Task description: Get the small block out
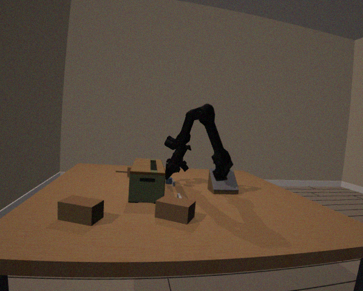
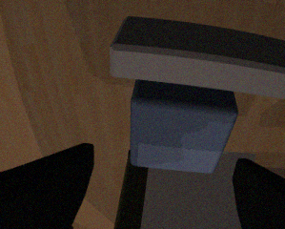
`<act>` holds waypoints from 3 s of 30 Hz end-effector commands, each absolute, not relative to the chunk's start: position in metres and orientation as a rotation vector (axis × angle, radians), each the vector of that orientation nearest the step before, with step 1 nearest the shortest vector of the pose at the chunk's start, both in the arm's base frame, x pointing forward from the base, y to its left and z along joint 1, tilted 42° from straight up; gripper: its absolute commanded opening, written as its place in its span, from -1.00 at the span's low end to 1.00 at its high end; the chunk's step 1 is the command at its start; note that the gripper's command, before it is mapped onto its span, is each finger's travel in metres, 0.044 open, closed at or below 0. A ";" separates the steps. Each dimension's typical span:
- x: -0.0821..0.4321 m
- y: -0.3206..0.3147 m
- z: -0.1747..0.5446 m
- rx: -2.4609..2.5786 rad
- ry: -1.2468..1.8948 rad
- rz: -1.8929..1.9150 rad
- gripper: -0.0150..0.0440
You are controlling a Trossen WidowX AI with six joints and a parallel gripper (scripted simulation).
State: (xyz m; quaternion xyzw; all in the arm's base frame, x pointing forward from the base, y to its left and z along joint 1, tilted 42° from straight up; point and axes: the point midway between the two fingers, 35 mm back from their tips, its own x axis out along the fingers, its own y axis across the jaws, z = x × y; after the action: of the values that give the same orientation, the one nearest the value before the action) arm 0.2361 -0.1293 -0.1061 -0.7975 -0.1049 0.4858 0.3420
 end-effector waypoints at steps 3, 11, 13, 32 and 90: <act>0.235 -0.120 -0.114 -2.057 -0.277 1.263 0.47; 0.236 -0.114 -0.119 -2.057 -0.278 1.262 0.39; 0.236 -0.114 -0.119 -2.057 -0.278 1.262 0.21; 0.230 -0.154 -0.075 -2.065 -0.277 1.265 -0.49; 0.192 -0.213 0.006 -1.796 0.239 1.231 -0.49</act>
State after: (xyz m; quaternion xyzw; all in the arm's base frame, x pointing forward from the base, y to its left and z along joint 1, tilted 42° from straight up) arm 0.1923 -0.2130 0.0056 -0.7304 0.0946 0.4989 0.4568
